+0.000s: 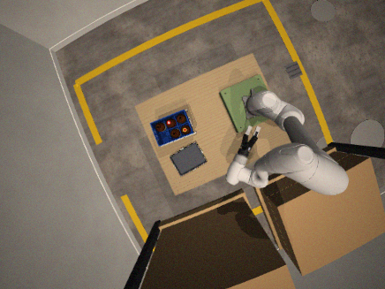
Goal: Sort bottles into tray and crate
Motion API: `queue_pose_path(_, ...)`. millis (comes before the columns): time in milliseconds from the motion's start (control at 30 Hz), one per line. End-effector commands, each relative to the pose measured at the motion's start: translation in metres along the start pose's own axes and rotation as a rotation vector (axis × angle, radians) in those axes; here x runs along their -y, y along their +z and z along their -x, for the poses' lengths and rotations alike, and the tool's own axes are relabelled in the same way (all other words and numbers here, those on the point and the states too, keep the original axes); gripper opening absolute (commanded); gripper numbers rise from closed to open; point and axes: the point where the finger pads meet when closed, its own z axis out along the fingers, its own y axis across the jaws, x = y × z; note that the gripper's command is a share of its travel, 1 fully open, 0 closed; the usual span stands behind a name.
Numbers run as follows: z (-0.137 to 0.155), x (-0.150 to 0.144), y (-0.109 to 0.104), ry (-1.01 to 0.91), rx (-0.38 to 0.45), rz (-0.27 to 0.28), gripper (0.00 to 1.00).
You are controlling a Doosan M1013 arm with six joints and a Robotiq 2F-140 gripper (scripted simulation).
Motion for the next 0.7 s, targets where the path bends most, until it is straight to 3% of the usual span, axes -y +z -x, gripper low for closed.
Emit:
queue_pose_path(0,-0.001,-0.014,0.0,-0.002,-0.001,0.0,1.0)
queue_pose_path(233,-0.003,-0.037,0.0,-0.002,-0.001,0.0,1.0)
queue_pose_path(667,-0.004,-0.045,0.0,-0.001,0.0,0.001,1.0)
